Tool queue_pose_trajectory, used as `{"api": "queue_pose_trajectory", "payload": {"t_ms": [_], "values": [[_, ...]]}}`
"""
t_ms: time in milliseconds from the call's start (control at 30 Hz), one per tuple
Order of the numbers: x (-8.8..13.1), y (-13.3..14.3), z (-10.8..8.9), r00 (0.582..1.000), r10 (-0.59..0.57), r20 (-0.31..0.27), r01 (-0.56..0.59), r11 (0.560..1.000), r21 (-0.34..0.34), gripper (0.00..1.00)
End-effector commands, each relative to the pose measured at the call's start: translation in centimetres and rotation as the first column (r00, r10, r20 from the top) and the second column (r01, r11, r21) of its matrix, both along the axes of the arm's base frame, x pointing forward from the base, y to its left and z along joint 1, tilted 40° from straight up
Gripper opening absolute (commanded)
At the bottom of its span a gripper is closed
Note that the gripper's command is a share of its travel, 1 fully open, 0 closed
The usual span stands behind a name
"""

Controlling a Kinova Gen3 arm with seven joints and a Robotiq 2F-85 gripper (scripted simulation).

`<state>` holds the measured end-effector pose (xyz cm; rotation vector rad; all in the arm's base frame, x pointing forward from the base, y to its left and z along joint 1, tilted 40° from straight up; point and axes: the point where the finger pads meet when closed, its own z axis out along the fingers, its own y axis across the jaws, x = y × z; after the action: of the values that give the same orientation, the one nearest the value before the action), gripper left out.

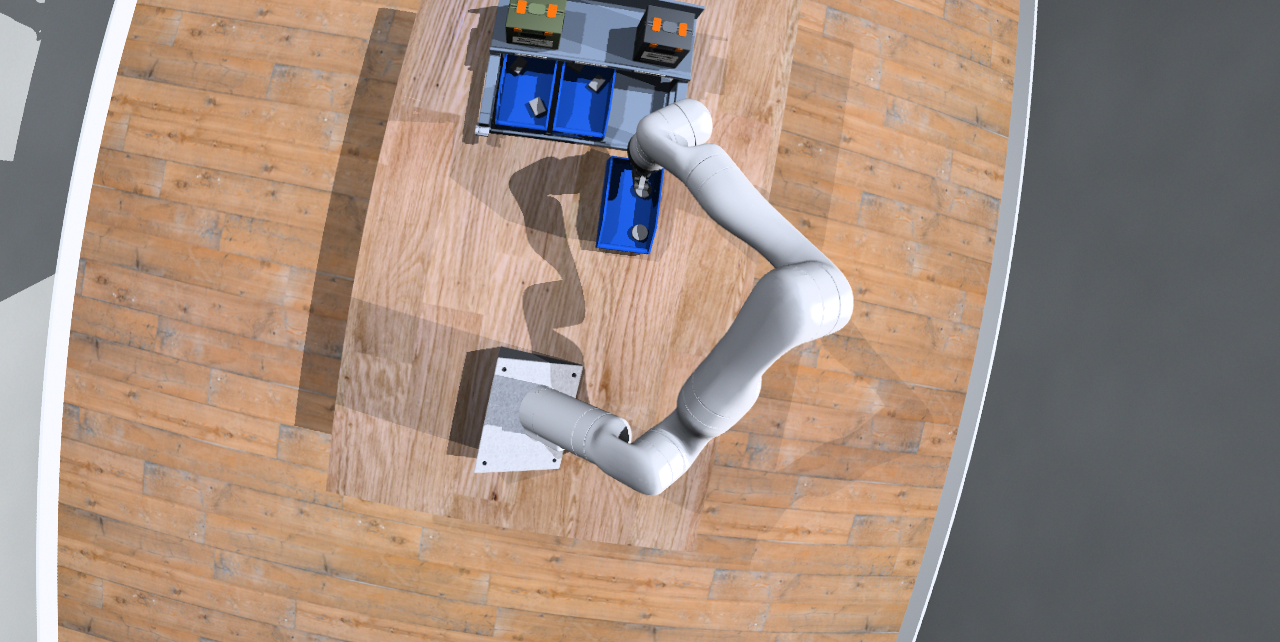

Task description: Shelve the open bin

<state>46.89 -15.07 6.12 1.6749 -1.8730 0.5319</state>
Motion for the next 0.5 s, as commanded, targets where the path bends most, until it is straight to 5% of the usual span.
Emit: {"api": "queue_pose_trajectory", "payload": {"t_ms": [0,467], "values": [[0.11,0.13,0.09,1.0,0.002,0.002,-0.002,1.0,0.001,0.1],[1.06,-0.06,-0.02,1.0,0.002,0.002,-0.002,1.0,0.001,0.1]]}}
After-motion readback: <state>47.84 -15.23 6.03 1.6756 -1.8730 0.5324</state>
